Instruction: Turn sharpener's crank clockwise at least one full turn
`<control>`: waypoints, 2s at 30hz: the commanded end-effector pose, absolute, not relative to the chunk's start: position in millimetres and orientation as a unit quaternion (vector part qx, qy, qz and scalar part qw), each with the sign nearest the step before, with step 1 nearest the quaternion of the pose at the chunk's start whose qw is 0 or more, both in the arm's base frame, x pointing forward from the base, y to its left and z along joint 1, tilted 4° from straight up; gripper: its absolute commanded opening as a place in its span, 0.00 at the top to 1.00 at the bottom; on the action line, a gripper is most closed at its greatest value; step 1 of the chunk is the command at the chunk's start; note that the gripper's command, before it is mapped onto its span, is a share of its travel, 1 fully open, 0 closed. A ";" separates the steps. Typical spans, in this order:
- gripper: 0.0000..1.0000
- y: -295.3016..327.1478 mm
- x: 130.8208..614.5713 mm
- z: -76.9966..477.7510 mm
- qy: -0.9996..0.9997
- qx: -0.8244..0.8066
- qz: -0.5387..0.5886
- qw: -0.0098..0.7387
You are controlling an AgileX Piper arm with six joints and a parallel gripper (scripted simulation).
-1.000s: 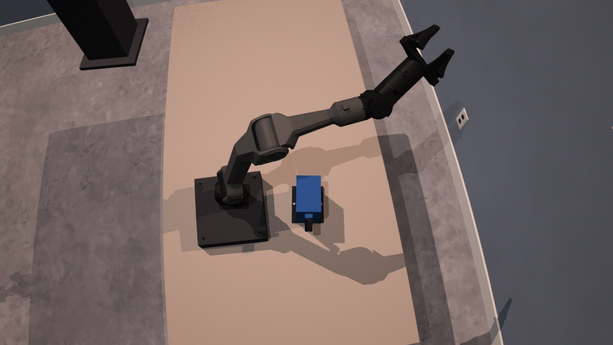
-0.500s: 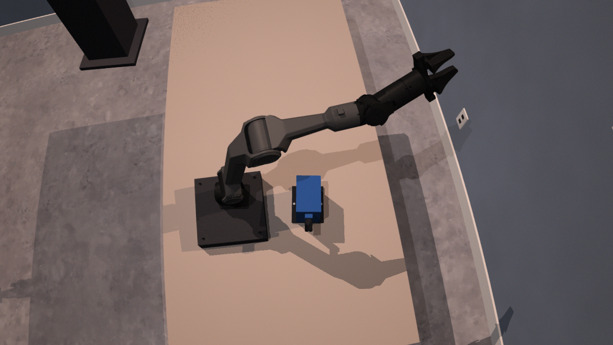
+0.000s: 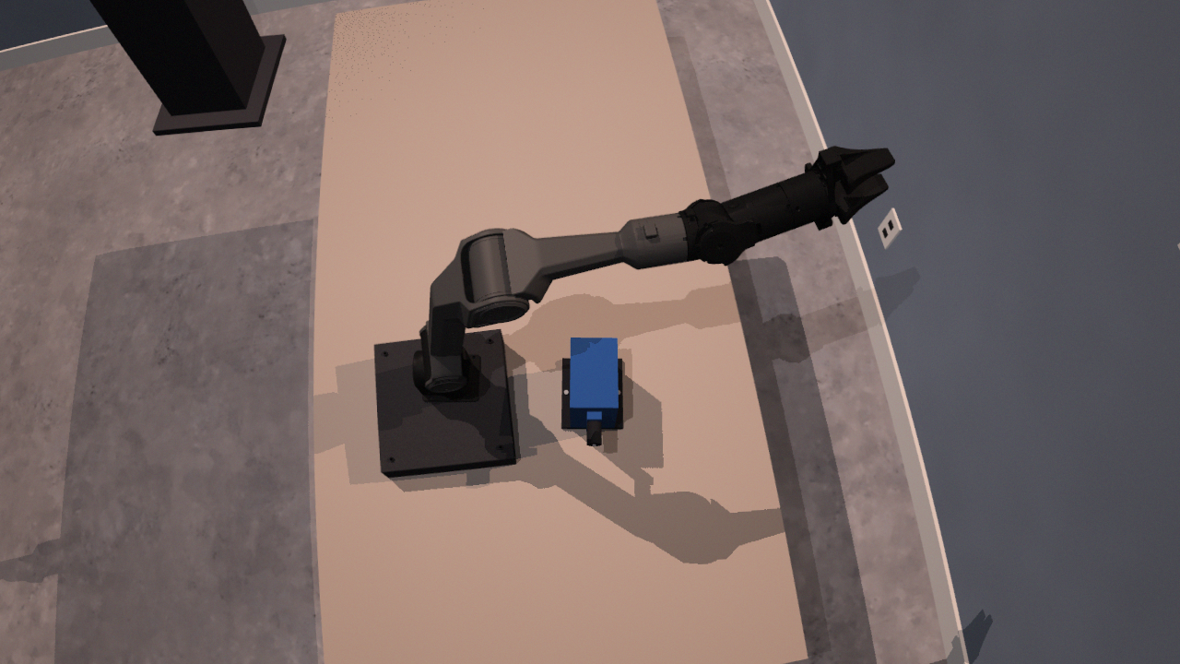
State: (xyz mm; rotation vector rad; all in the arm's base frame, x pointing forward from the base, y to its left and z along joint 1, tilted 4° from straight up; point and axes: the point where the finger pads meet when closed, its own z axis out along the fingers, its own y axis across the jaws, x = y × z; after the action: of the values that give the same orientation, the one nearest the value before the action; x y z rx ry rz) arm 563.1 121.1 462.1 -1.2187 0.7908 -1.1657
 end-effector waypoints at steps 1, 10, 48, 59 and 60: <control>0.31 113.1 562.5 462.5 0.364 -0.516 -0.493 0.598; 0.31 81.5 564.4 448.4 0.430 -0.493 -0.466 0.596; 0.31 -59.5 527.2 364.8 0.742 -0.249 -0.298 0.546; 0.31 -89.2 504.6 339.3 0.810 -0.141 -0.243 0.515; 0.31 -92.3 501.9 336.1 0.813 -0.135 -0.240 0.512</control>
State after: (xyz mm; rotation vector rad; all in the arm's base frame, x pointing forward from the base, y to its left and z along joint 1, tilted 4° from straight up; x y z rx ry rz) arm 504.7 -90.0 336.7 -0.3372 1.9519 -0.5820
